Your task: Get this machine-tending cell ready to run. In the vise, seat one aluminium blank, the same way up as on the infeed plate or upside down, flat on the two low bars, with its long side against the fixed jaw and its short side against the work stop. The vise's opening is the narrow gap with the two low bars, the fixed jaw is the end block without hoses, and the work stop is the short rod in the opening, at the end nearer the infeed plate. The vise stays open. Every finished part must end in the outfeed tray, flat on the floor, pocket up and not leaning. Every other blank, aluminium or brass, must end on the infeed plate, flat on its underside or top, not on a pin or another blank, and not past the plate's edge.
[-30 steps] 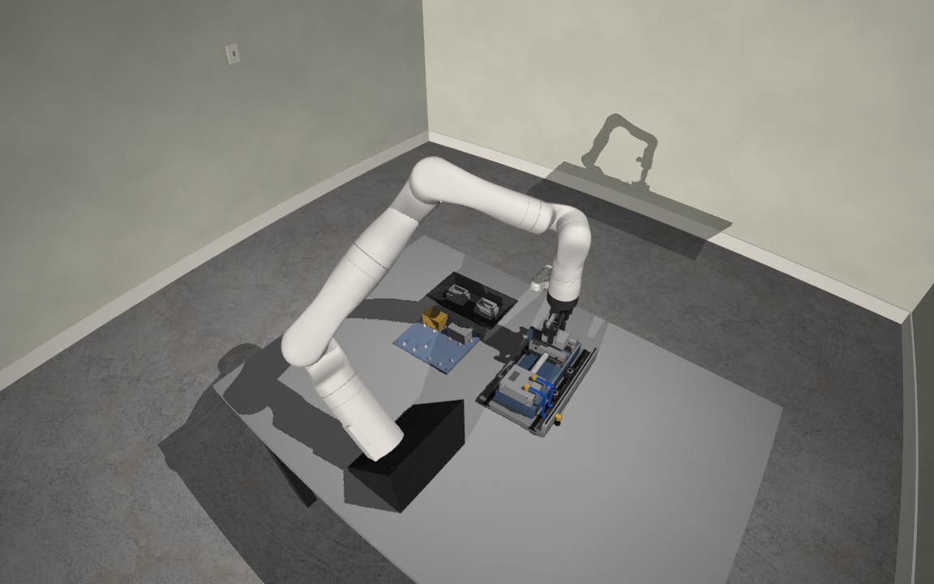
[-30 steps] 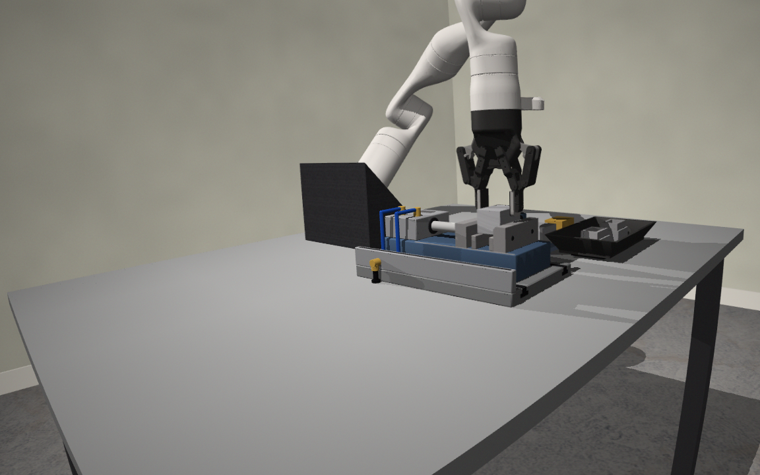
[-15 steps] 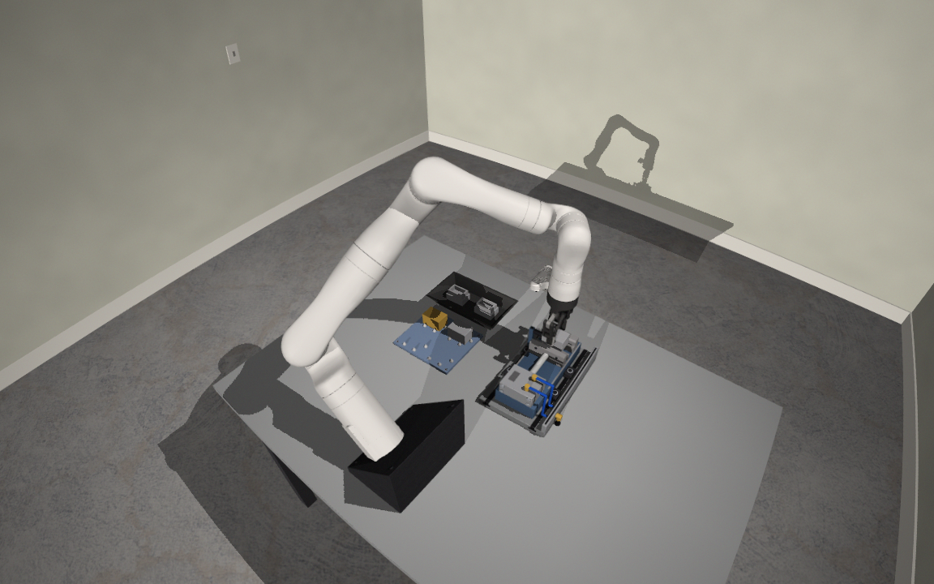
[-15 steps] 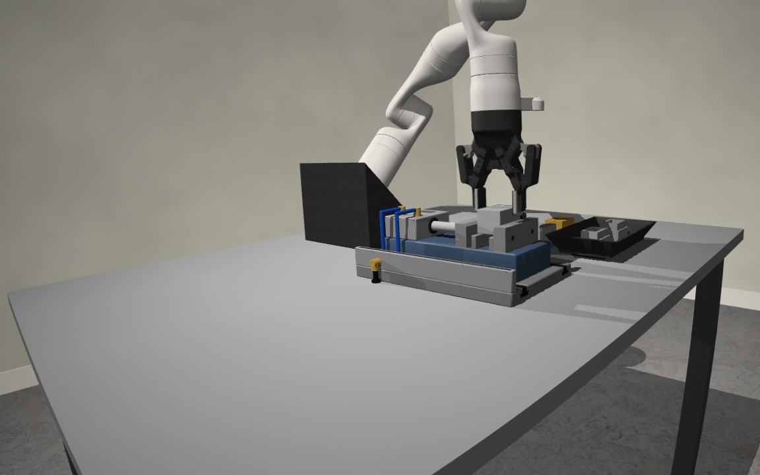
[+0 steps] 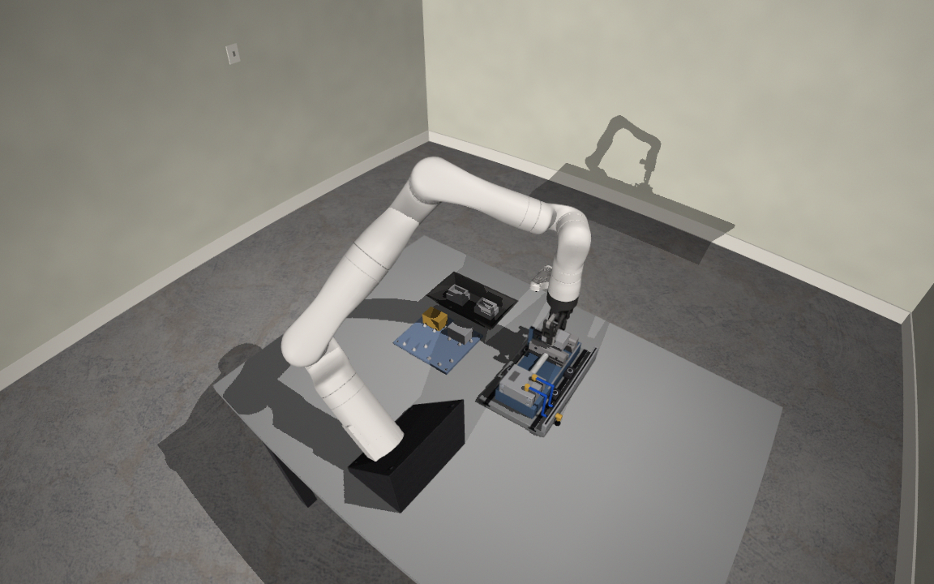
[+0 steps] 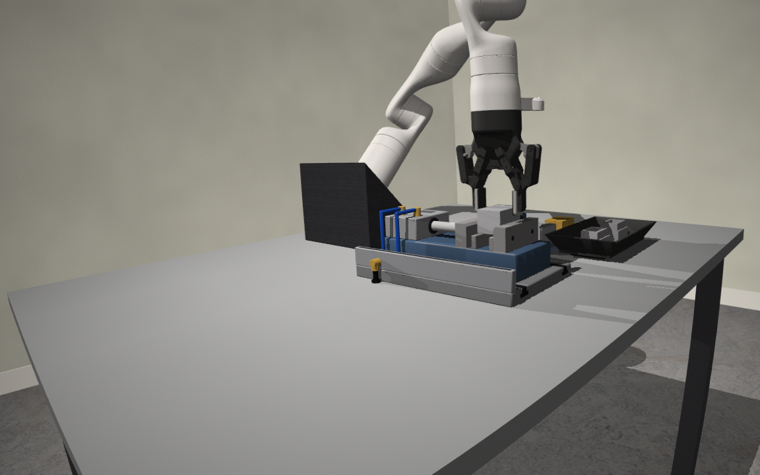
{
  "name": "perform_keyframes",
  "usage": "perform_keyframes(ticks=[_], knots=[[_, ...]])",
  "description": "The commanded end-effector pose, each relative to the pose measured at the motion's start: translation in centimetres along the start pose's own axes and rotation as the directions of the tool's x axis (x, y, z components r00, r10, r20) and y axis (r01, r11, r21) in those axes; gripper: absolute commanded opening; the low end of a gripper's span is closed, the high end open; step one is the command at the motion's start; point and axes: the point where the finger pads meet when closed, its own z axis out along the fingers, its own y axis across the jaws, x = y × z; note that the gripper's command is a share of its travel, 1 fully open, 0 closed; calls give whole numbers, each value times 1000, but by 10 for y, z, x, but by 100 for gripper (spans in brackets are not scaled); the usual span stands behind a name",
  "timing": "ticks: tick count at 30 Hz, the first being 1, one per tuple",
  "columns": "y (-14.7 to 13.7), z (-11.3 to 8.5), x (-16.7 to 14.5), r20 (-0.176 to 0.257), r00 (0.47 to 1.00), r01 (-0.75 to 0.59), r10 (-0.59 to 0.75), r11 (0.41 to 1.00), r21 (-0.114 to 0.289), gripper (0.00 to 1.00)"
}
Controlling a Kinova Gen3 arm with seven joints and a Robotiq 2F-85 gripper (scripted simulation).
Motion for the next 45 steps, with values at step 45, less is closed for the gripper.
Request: perform_keyframes(ticks=[45], knots=[[0,-80,0,1,1000,0,0,1000,-2,67]])
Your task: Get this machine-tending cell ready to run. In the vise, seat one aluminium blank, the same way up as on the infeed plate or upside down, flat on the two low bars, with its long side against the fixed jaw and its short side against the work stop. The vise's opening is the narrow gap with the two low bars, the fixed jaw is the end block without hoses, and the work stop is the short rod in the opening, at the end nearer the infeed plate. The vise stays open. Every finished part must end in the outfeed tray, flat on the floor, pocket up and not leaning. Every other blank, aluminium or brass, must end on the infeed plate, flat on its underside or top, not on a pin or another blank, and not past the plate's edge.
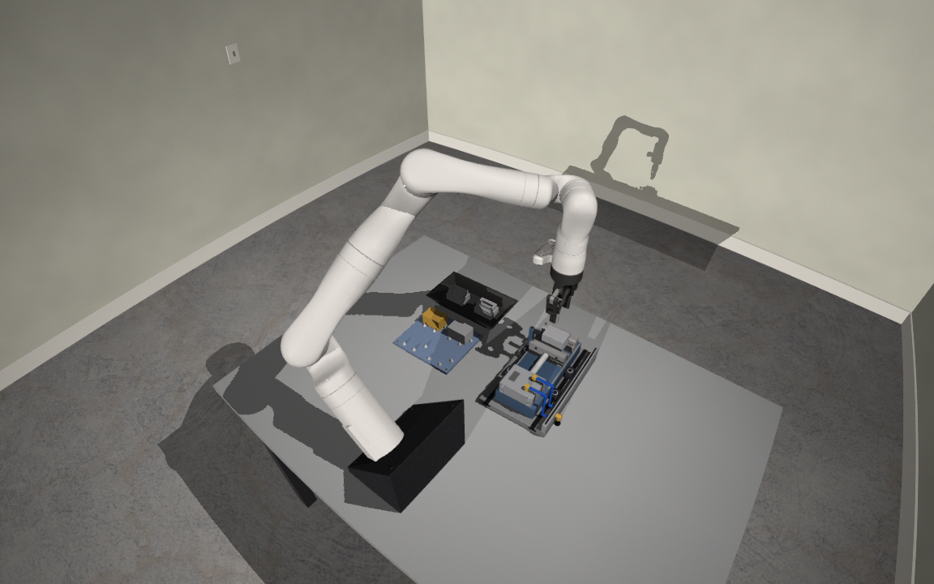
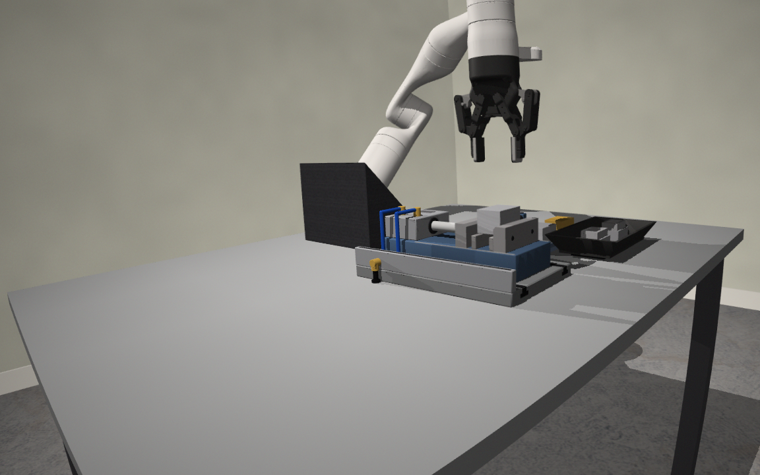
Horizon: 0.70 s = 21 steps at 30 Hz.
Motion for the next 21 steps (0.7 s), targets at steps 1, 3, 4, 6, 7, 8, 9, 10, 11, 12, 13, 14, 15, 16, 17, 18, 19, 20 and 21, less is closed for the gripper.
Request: perform_keyframes(ticks=[1,3,4,6,7,8,9,10,11,12,13,14,15,16,17,18,19,20,21], knots=[[0,-2,-1,2,1000,0,0,1000,-3,67],[0,-2,-1,2,1000,0,0,1000,-3,67],[0,-2,-1,2,1000,0,0,1000,-3,67],[0,-2,-1,2,1000,0,0,1000,-3,0],[0,-2,-1,2,1000,0,0,1000,-3,0],[0,-2,-1,2,1000,0,0,1000,-3,0],[0,-2,-1,2,1000,0,0,1000,-3,0],[0,-2,-1,2,1000,0,0,1000,-3,0],[0,-2,-1,2,1000,0,0,1000,-3,0],[0,-2,-1,2,1000,0,0,1000,-3,0],[0,-2,-1,2,1000,0,0,1000,-3,0],[0,-2,-1,2,1000,0,0,1000,-3,0],[0,-2,-1,2,1000,0,0,1000,-3,0],[0,-2,-1,2,1000,0,0,1000,-3,0],[0,-2,-1,2,1000,0,0,1000,-3,0],[0,-2,-1,2,1000,0,0,1000,-3,0],[0,-2,-1,2,1000,0,0,1000,-3,0],[0,-2,-1,2,1000,0,0,1000,-3,0],[0,-2,-1,2,1000,0,0,1000,-3,0]])
